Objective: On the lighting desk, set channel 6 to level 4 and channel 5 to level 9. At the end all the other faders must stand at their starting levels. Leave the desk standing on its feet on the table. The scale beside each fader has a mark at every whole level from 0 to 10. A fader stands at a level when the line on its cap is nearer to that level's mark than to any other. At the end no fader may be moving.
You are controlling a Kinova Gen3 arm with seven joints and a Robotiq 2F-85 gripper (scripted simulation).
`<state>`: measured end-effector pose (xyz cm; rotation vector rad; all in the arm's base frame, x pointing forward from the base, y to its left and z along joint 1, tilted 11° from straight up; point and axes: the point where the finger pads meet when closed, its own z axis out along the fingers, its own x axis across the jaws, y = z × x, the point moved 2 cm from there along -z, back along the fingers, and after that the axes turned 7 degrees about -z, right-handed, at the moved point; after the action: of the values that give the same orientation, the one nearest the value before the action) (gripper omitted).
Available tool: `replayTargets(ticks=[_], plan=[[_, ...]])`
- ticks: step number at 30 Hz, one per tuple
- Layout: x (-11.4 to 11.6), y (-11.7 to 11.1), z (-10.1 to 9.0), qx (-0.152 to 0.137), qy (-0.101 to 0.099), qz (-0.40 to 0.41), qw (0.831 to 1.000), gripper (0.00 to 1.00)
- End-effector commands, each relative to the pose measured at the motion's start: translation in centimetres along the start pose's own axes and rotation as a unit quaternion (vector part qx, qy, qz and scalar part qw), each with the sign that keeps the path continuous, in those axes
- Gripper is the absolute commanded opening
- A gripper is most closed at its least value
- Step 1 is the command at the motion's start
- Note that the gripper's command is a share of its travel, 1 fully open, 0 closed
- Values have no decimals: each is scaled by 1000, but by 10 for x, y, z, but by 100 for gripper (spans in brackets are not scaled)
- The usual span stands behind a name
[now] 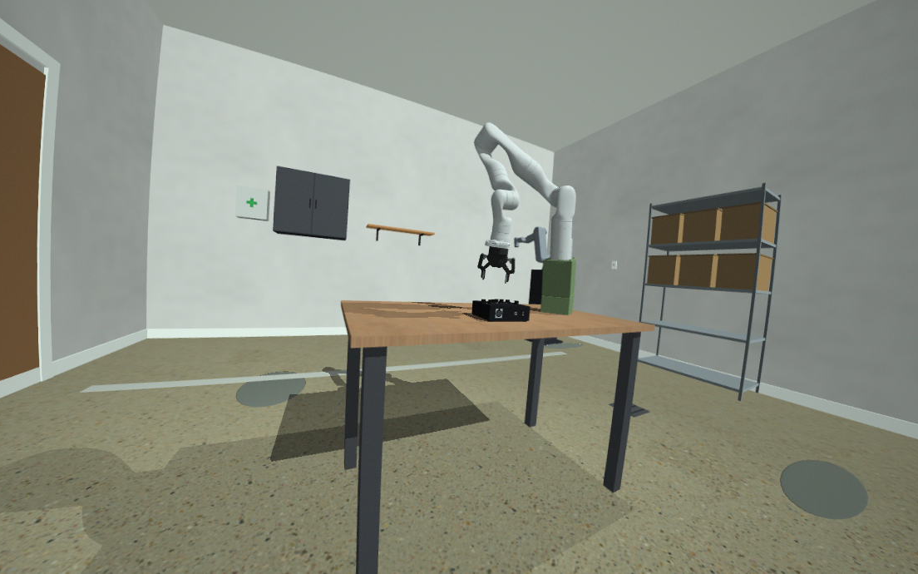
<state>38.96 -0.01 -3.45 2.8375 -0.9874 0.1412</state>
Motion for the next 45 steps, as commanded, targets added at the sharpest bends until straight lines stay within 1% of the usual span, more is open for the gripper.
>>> replayTargets(ticks=[1,7,9,15,21,32,45], plan=[[2,1,4,-2,0,-37,999,100],[10,1,8,-3,13,-131,991,100],[10,1,8,-3,13,-131,991,100],[16,0,11,-4,23,-200,979,100],[20,0,13,-5,30,-245,969,100],[23,-1,14,-6,34,-274,961,100],[24,-1,15,-6,35,-278,960,100]])
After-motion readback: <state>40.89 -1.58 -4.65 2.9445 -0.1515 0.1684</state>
